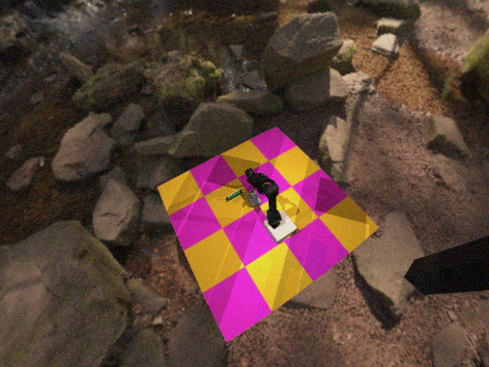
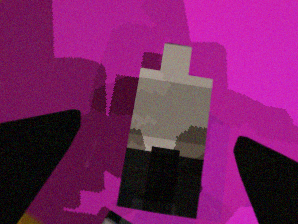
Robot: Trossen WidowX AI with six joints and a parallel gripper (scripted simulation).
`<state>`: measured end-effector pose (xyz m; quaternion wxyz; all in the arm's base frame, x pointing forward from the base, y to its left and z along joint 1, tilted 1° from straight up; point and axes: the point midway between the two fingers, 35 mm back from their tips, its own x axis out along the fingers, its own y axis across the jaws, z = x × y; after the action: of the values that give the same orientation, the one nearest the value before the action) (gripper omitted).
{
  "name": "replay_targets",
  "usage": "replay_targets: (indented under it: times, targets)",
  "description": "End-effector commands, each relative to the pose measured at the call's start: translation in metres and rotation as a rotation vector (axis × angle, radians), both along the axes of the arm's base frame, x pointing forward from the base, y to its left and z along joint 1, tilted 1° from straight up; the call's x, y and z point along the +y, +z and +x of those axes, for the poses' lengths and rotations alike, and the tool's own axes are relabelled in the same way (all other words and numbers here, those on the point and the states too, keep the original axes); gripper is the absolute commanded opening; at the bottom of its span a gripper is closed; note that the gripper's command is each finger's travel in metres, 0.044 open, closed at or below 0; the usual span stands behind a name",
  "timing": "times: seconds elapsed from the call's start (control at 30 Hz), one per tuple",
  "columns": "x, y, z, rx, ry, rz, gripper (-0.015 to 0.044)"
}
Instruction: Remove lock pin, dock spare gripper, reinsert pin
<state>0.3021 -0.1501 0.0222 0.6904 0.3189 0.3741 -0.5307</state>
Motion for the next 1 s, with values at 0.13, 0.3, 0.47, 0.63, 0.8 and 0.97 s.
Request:
replay_targets:
  times: [0.13,0.3,0.47,0.63,0.8,0.97]
  targets:
    - [0.000,-0.017,-0.003,0.012,-0.003,0.003,0.0440]
    - [0.000,-0.025,-0.003,0.012,-0.003,0.003,0.0440]
    - [0.000,-0.033,-0.004,0.012,-0.003,0.003,0.0440]
    - [0.000,-0.041,-0.004,0.012,-0.003,0.003,0.0440]
    - [0.000,-0.045,-0.005,0.012,-0.003,0.003,0.0440]
    - [0.000,-0.045,-0.005,0.012,-0.003,0.003,0.0440]
